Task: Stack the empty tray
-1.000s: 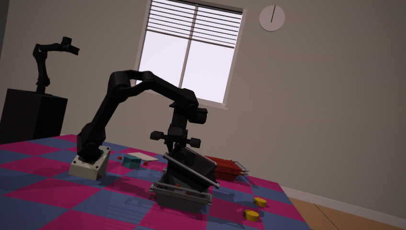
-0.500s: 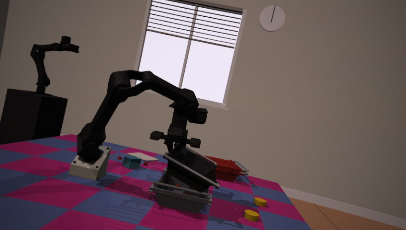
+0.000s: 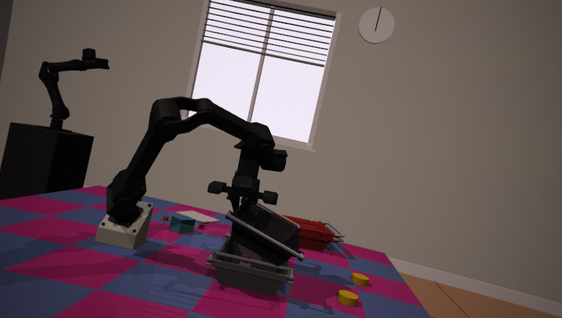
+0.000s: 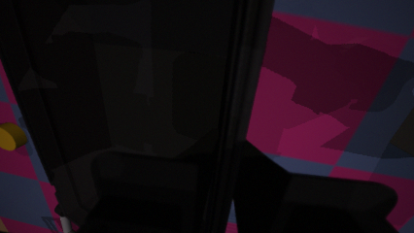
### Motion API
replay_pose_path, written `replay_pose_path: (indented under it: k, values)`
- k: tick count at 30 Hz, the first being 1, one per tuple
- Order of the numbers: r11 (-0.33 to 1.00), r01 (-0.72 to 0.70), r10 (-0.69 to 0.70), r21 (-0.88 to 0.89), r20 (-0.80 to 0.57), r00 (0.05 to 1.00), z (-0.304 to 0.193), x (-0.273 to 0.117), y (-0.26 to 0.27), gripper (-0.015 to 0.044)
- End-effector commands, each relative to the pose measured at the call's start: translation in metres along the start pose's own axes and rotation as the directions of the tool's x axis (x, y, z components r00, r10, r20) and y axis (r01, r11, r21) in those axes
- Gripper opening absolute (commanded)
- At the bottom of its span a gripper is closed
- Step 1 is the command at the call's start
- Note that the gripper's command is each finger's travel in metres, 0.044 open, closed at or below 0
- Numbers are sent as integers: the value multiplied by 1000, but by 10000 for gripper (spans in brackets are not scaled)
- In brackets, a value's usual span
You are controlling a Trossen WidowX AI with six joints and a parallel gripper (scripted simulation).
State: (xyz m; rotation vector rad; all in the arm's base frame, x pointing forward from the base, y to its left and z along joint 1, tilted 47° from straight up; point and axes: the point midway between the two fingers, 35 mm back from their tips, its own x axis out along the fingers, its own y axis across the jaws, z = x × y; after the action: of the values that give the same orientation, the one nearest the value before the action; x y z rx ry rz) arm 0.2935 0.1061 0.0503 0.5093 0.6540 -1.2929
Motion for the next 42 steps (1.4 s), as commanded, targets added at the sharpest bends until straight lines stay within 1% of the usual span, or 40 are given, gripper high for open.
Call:
replay_pose_path:
  k: [1,10,42]
  values:
    - [1000,4,-4,1,0,1000,1,2,-1,0]
    - [1000,28,-28,6,1,1000,6,14,-8,0]
    - [1000,28,-28,6,1,1000,6,14,-8,0]
